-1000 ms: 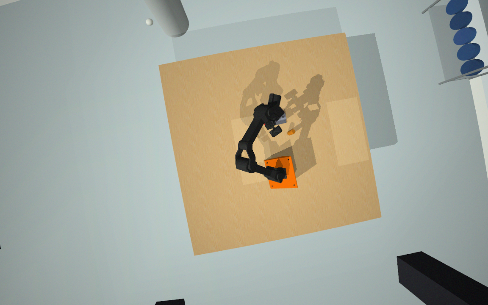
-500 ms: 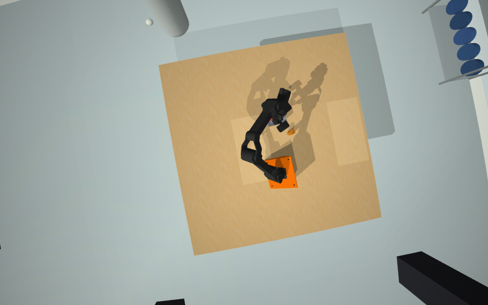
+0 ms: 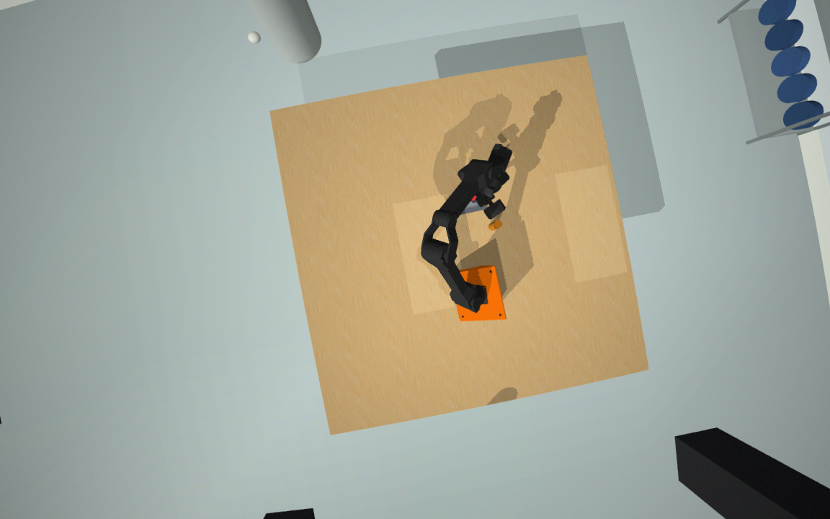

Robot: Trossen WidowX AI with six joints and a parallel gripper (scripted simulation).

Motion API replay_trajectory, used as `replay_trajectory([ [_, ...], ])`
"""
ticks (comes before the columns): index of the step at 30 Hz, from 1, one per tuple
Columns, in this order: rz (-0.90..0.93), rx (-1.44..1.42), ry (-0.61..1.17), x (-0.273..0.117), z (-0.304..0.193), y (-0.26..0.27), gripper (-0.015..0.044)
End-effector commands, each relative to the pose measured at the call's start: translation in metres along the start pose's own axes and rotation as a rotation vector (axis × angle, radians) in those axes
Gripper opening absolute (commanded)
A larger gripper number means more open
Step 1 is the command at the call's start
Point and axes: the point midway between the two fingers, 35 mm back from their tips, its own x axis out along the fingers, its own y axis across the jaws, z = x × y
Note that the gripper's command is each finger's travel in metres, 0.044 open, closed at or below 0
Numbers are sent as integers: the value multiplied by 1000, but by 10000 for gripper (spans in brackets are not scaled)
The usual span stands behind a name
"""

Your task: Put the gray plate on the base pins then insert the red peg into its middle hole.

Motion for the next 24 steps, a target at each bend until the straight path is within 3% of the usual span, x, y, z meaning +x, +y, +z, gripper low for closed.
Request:
replay_trajectory([
  [1,-7,-4,1,2,5,-2,0],
  [24,-7,-4,1,1,5,-4,0],
])
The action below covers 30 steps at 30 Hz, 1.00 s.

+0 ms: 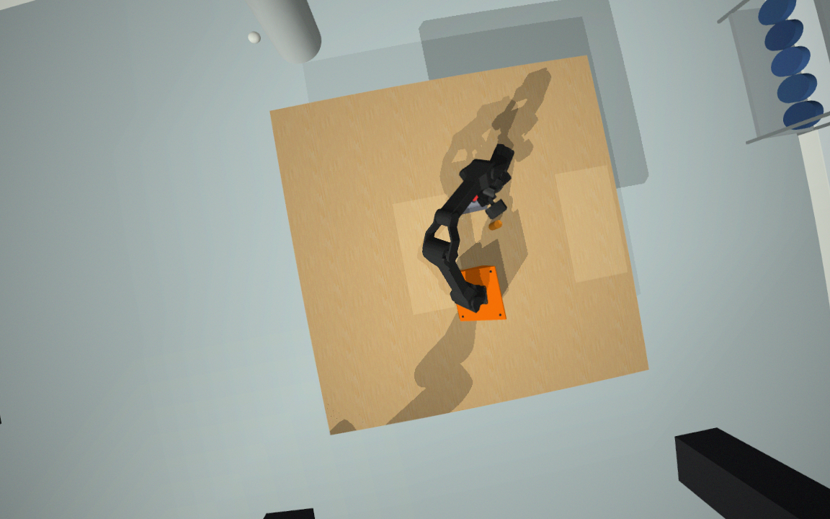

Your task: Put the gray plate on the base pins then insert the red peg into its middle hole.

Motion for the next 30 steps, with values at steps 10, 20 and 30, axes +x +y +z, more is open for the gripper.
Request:
replay_trajectory([
  [10,-5,-3,-2,0,0,-1,0],
  [20,0,0,0,0,0,-1,0],
  [30,0,0,0,0,2,-3,0],
])
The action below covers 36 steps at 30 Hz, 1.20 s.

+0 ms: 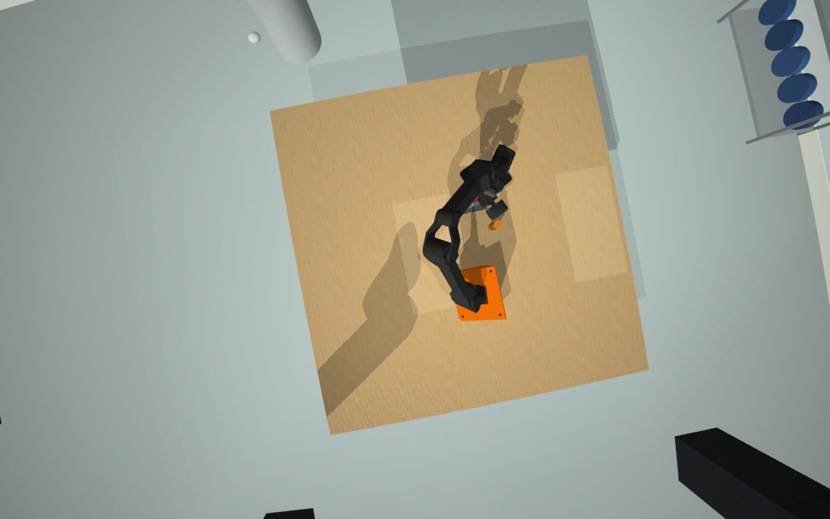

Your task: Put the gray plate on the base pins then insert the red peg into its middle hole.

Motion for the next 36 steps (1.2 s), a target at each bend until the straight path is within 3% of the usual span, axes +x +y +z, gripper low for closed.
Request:
replay_trajectory([
  [1,-2,-4,-1,0,1,0,0],
  [36,-6,-11,-7,16,0,1,0],
])
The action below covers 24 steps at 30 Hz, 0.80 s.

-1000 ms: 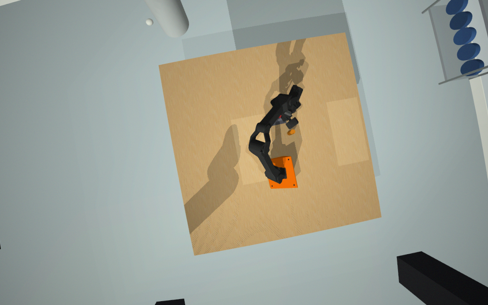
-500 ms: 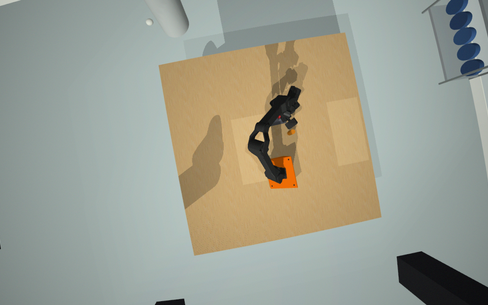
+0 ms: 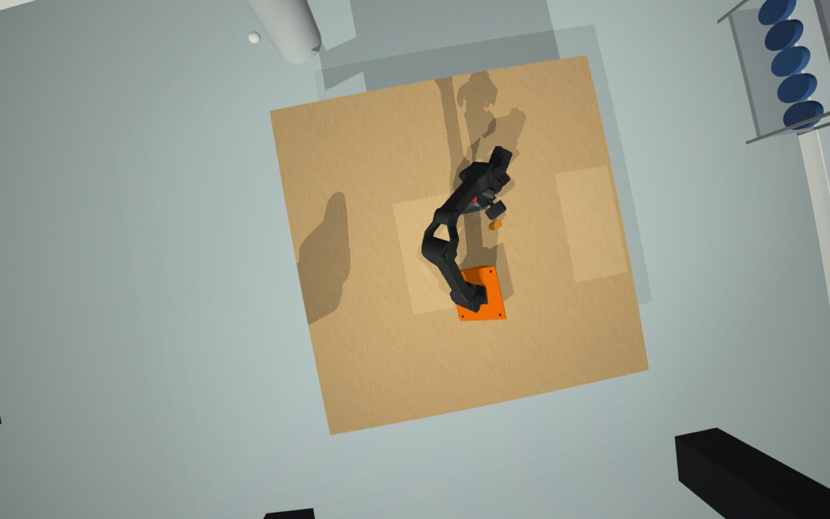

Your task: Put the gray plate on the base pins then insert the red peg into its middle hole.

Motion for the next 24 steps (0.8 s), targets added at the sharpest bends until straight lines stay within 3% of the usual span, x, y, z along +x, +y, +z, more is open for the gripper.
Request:
replay_trajectory([
  [1,-1,0,1,1,-1,0,0],
  [22,-2,-3,-1,2,-1,0,0],
  [24,-2,-3,-1,2,-1,0,53],
])
